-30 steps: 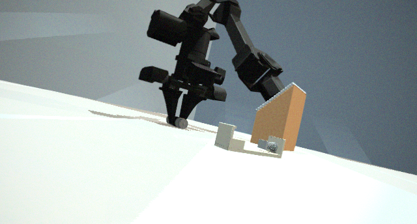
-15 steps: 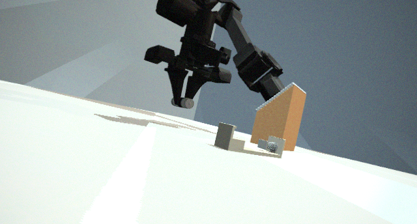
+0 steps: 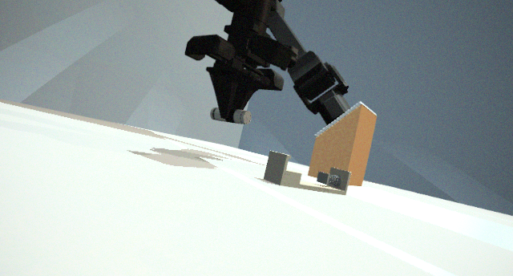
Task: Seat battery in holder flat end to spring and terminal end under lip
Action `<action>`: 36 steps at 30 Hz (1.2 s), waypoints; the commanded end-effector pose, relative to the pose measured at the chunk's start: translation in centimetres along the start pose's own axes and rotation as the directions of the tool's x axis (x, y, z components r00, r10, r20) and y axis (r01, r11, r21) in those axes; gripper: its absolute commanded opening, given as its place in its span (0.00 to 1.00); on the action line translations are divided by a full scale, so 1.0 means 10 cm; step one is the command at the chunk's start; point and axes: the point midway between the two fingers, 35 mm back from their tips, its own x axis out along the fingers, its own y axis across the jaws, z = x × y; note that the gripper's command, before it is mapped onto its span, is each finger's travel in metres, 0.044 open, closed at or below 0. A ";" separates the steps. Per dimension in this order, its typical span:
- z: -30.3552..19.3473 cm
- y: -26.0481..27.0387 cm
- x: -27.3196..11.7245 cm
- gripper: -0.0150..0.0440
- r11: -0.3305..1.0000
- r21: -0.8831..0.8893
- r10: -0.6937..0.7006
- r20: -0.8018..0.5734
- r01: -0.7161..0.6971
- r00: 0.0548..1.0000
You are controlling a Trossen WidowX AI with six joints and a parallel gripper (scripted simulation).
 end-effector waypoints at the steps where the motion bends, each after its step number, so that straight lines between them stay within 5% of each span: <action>1: 0.20 -0.11 -0.02 0.36 0.990 -0.142 0.011 0.021 -0.008 1.000; 11: 0.77 -0.38 -0.10 0.36 0.851 -0.525 0.007 0.018 0.004 1.000; 22: 1.50 -0.48 -0.13 0.36 0.540 -0.841 -0.003 0.005 0.005 1.000; 26: 1.72 -0.48 -0.13 0.36 0.426 -0.905 -0.014 -0.007 -0.001 1.000; 36: 1.73 -0.52 0.01 0.36 0.417 -0.909 -0.088 -0.035 0.005 0.996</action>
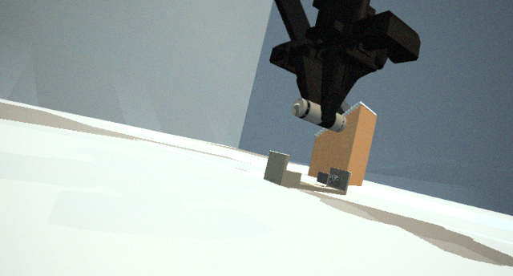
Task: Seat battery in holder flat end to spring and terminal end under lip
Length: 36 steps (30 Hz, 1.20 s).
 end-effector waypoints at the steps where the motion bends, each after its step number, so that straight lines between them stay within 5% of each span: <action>1: 0.02 0.01 0.11 0.36 1.000 -0.018 0.006 -0.046 -0.007 0.999; 36: 0.05 0.03 0.46 0.36 0.999 -0.030 -0.024 -0.341 0.015 0.940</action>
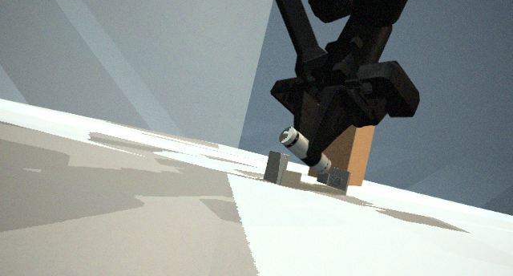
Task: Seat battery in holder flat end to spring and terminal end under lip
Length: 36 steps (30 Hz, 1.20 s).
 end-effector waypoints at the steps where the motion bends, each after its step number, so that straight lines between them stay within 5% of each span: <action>1: 0.04 0.01 0.02 0.36 1.000 -0.014 0.002 -0.027 -0.003 1.000; 36: 0.24 0.06 0.02 0.36 0.999 -0.024 -0.027 -0.145 0.024 0.989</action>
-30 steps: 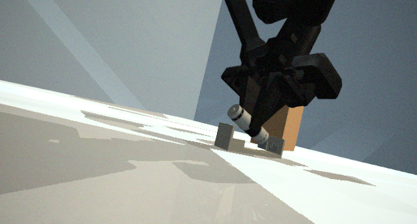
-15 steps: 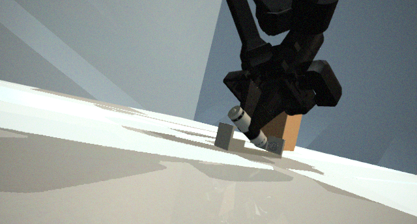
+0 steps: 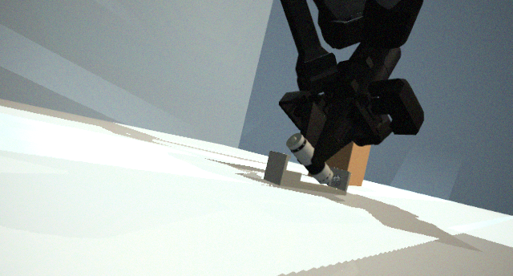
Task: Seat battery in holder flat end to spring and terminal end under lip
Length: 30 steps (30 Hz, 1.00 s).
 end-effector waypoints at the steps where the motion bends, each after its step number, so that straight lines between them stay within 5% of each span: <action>1: 0.07 0.01 -0.02 0.36 1.000 -0.008 -0.002 0.002 0.002 1.000; 30: 0.14 -0.02 0.00 0.36 1.000 -0.002 -0.022 0.102 0.022 0.995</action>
